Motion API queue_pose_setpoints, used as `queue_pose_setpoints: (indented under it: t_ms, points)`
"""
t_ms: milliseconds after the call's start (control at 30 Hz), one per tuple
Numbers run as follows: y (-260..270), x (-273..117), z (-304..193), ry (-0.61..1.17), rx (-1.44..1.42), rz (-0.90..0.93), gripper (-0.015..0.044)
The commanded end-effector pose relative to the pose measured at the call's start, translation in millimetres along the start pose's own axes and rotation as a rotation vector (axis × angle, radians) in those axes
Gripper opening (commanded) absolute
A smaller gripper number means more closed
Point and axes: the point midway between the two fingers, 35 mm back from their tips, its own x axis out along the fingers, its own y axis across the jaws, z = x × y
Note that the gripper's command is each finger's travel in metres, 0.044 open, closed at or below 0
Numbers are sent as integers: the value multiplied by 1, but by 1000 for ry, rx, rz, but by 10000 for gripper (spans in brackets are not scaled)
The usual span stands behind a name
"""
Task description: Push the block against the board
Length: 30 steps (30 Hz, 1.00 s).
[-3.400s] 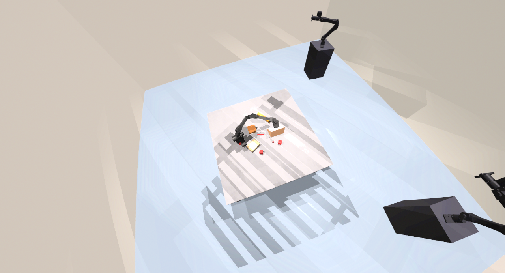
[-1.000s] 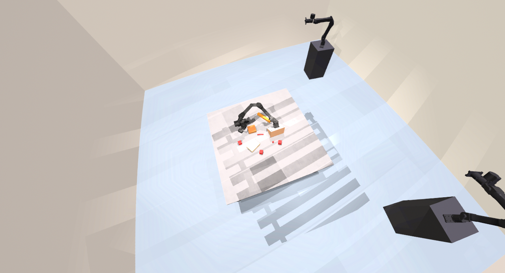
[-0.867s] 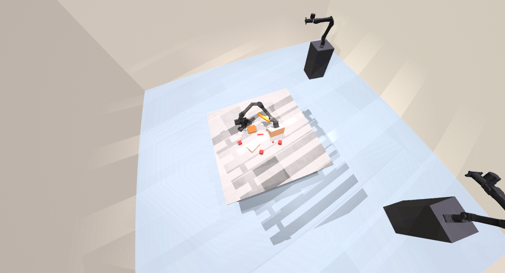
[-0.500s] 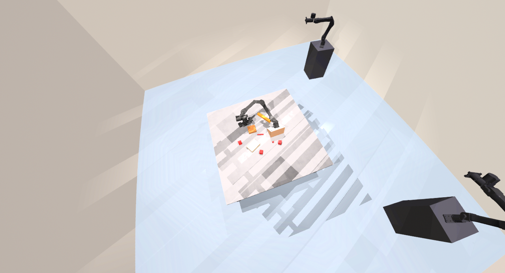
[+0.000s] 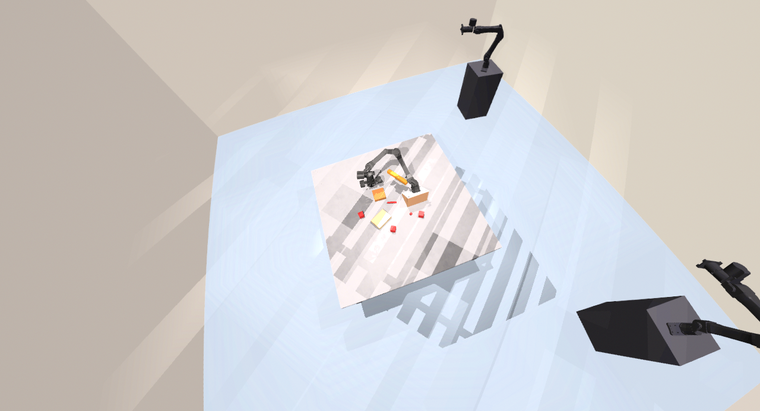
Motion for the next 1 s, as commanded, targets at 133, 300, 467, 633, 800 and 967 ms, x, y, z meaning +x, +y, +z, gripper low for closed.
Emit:
queue_pose_setpoints:
  t_ms: [133, 300, 467, 633, 800, 967]
  points:
    - [-9, 39, -1, 2, -4, -30, 0]
    - [-9, 40, -4, 3, -4, -30, 0]
    - [-8, 40, -10, 4, -4, -31, 0]
    - [-8, 40, -17, 6, -4, -31, 0]
    - [-7, 40, -23, 6, -4, -31, 0]
    - [-7, 40, -30, 7, -4, -31, 0]
